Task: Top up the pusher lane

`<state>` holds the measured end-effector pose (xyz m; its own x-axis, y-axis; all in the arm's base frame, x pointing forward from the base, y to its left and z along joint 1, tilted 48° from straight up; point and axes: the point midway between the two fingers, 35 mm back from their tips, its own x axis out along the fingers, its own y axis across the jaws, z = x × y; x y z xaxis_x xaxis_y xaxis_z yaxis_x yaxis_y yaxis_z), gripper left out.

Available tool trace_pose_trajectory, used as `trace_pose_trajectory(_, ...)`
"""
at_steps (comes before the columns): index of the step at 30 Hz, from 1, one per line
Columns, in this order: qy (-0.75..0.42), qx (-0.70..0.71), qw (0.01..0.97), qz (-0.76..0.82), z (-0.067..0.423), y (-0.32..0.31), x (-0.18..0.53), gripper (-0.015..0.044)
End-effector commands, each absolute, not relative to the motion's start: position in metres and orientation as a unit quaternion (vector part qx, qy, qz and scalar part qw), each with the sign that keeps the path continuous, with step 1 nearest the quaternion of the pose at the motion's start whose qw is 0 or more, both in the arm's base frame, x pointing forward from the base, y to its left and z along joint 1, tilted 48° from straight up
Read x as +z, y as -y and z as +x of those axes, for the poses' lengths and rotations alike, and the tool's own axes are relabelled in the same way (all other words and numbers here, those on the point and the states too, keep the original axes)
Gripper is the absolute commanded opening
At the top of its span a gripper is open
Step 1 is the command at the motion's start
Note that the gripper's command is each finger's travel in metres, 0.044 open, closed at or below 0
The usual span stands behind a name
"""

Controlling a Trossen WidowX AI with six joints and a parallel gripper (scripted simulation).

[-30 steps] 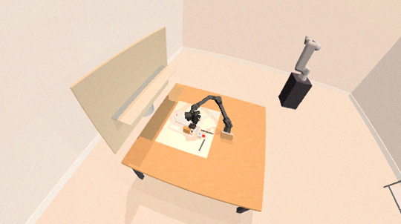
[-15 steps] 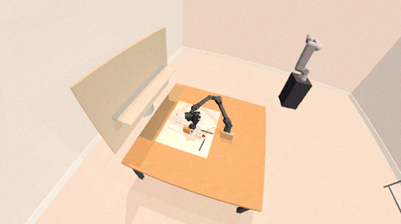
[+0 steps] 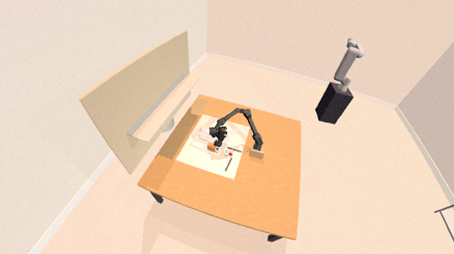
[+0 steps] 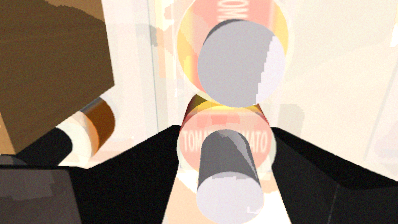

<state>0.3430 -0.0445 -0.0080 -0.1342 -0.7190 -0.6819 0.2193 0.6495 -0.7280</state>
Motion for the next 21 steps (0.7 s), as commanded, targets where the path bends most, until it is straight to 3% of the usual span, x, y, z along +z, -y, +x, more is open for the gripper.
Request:
trace_pose_trajectory(1,-0.647,-0.377,0.634,-0.194,0.346,0.0471,-0.0064,0.0)
trace_pose_trajectory(21,-0.647,-0.377,0.634,-0.194,0.3428,0.0463,-0.0068,0.0)
